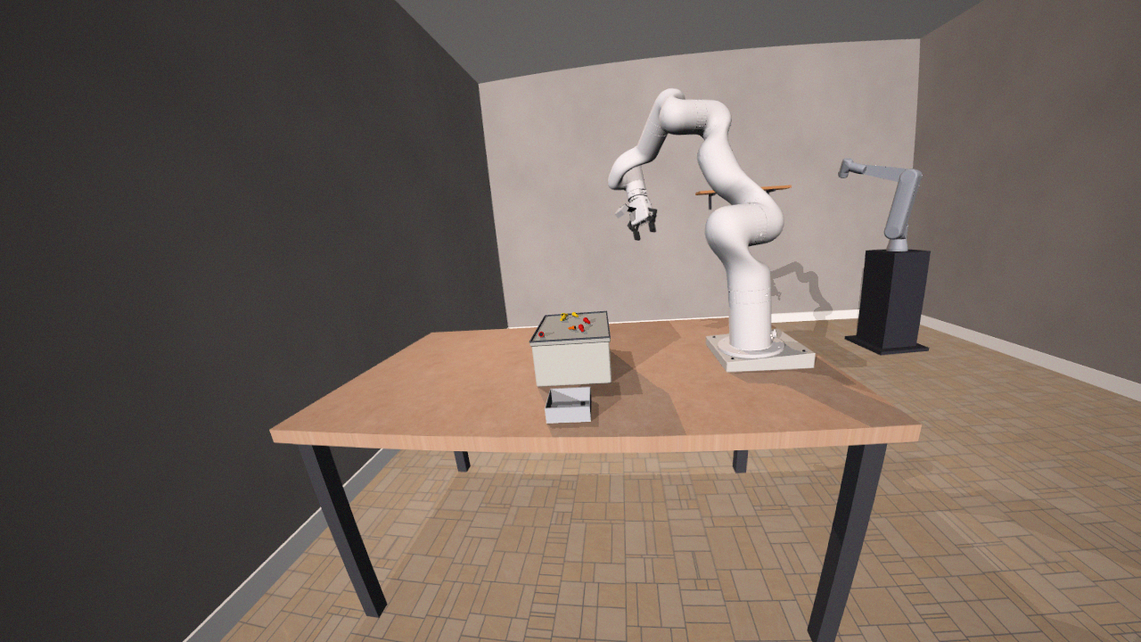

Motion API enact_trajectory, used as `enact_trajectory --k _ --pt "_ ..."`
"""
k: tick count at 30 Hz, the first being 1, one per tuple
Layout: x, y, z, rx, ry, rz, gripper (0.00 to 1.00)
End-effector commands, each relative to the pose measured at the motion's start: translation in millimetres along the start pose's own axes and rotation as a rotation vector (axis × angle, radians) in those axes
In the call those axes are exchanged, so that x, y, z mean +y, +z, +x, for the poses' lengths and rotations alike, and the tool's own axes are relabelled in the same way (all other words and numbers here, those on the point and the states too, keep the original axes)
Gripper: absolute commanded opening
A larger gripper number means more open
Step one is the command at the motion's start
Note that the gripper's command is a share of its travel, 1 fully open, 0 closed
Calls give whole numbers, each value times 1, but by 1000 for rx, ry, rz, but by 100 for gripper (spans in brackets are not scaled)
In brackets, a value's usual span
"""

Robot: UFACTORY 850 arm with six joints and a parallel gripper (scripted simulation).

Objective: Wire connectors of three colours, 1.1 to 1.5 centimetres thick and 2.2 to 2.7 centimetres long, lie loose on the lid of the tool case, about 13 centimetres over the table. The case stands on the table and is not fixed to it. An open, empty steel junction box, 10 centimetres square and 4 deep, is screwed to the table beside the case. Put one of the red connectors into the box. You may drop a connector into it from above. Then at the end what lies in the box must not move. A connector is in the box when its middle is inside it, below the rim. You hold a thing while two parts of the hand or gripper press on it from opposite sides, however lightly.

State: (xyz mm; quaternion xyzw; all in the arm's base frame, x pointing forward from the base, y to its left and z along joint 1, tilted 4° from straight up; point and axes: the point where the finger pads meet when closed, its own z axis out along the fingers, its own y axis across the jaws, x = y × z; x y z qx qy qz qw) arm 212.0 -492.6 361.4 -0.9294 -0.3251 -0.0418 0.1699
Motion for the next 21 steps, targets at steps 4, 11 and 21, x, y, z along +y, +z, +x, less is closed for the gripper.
enact_trajectory --k 4,11,21 --pt "0 -1 0 -1 0 -2 100" --pt "0 -1 0 -1 0 -2 100" --pt "1 0 2 -3 -3 -3 100"
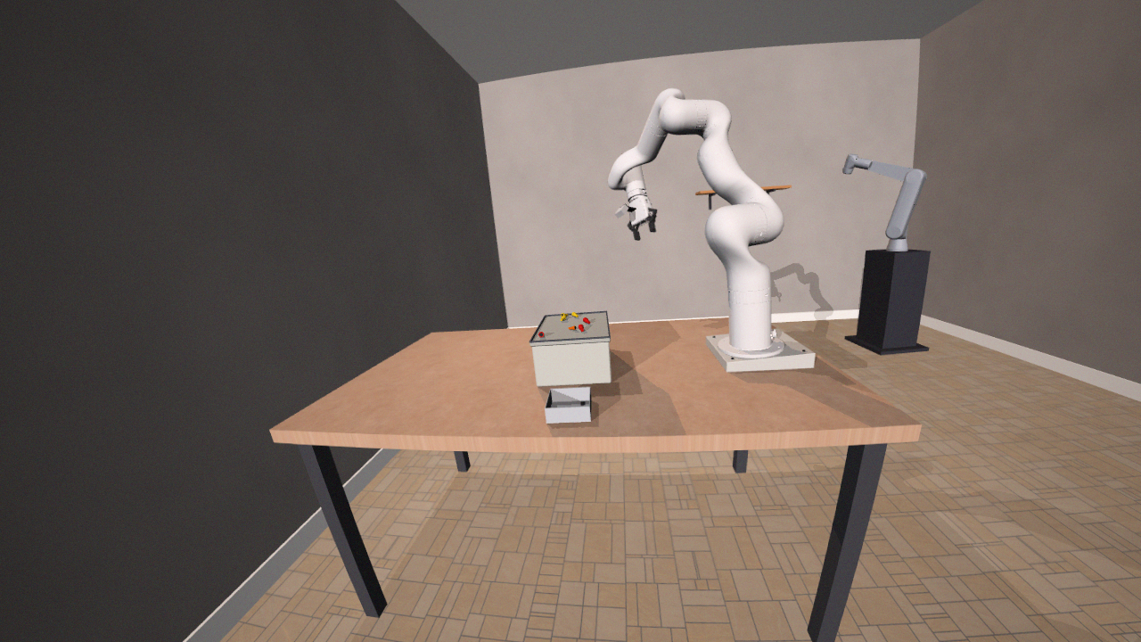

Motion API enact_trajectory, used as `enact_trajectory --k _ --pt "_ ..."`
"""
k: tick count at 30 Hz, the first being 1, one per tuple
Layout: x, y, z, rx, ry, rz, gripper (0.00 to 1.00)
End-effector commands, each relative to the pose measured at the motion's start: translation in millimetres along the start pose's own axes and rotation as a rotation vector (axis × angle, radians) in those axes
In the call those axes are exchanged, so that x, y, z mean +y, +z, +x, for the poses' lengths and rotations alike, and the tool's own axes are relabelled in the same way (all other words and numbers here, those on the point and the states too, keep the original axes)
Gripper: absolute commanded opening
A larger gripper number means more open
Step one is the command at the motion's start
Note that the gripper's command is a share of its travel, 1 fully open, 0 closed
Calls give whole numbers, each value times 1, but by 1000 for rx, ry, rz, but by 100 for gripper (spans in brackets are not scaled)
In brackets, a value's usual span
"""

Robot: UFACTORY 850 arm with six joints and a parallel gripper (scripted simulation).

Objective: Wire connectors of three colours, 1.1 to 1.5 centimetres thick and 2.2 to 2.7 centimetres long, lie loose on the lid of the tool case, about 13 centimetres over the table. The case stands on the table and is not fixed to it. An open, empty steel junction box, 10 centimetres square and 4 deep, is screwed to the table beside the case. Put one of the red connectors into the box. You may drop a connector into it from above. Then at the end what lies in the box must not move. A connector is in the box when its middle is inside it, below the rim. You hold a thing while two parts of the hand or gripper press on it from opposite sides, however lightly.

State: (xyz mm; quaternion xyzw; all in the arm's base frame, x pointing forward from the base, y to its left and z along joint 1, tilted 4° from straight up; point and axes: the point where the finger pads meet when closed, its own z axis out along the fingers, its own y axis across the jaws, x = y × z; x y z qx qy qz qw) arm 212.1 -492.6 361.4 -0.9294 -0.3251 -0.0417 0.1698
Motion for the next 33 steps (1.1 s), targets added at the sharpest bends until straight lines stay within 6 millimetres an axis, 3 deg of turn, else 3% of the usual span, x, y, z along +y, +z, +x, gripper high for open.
enact_trajectory --k 1,6,11,13,16,28,30,32,33 --pt "2 0 3 -4 -4 -3 100" --pt "12 10 22 -25 -31 -13 100" --pt "32 31 62 -67 -88 -34 100" --pt "32 31 62 -67 -88 -34 100" --pt "45 50 98 -100 -137 -54 100" --pt "66 105 200 -174 -282 -117 100" --pt "66 105 200 -174 -282 -117 100" --pt "67 123 233 -193 -330 -139 100" --pt "67 126 239 -196 -340 -144 100"
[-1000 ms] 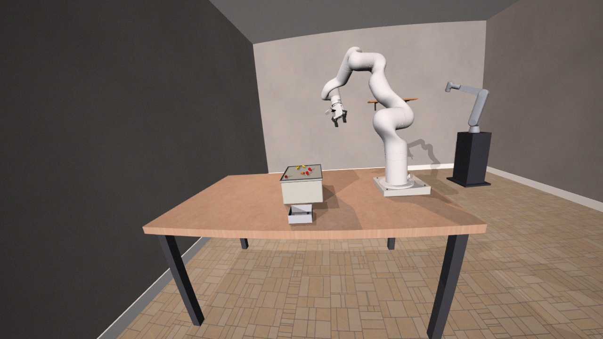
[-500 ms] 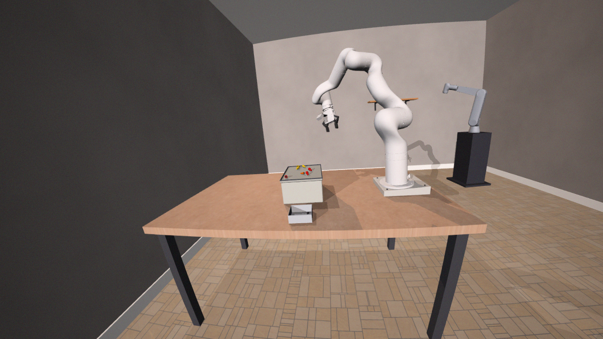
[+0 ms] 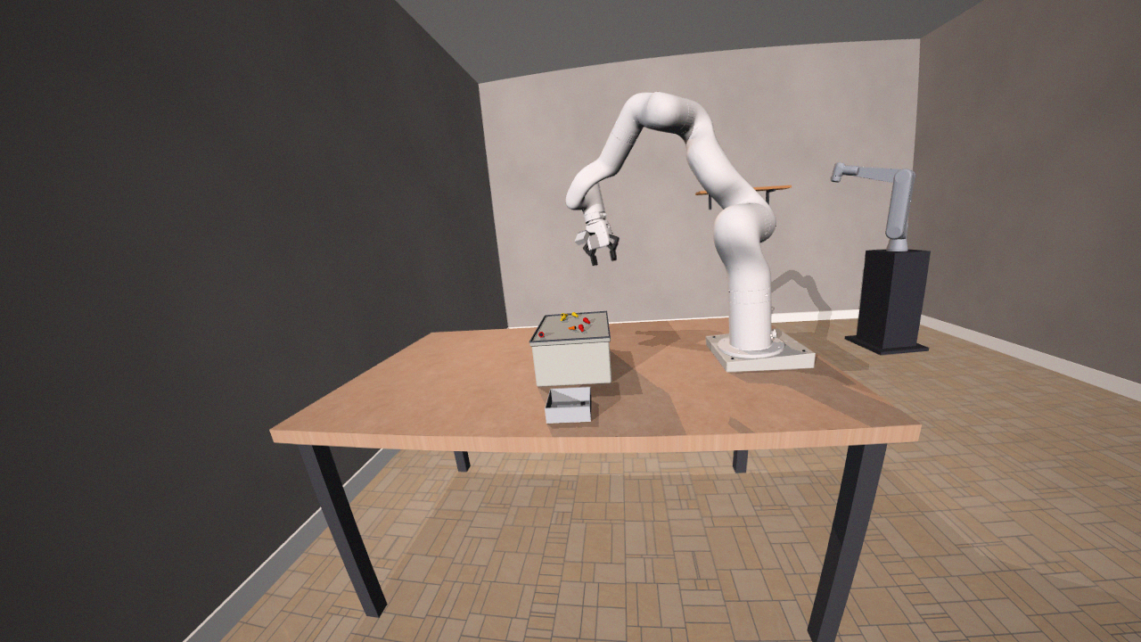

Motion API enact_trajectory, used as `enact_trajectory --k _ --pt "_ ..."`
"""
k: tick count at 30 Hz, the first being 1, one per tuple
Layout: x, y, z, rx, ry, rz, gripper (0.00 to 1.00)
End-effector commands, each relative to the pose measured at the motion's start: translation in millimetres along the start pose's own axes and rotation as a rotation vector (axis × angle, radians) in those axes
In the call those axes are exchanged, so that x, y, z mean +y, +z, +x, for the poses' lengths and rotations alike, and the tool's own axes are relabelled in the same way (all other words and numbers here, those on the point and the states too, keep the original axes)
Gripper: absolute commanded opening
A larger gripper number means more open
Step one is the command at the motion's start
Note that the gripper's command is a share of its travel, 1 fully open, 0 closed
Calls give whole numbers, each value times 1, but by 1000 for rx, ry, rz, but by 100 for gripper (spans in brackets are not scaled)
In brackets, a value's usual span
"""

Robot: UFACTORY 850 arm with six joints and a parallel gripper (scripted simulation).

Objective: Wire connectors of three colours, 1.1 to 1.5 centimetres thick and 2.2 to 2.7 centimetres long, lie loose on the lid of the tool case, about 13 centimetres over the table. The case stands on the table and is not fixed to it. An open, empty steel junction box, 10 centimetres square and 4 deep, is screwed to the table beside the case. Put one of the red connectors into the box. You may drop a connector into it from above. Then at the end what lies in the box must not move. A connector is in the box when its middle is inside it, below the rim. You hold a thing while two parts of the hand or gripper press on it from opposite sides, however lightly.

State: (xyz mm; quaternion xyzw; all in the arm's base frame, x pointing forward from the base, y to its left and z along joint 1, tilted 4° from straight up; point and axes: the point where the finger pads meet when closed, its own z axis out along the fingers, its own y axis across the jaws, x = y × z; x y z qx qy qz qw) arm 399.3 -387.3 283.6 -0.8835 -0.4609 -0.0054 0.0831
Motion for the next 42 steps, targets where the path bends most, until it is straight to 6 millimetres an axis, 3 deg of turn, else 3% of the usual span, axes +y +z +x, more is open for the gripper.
enact_trajectory --k 1,12,14,18,23,28,42 --pt "18 20 52 -34 -70 -38 100" --pt "27 59 156 -71 -211 -112 100" --pt "27 59 156 -71 -211 -112 100" --pt "24 77 203 -81 -277 -147 100" --pt "18 91 239 -85 -328 -174 100" --pt "15 96 252 -85 -346 -183 100" --pt "15 96 252 -85 -347 -184 100"
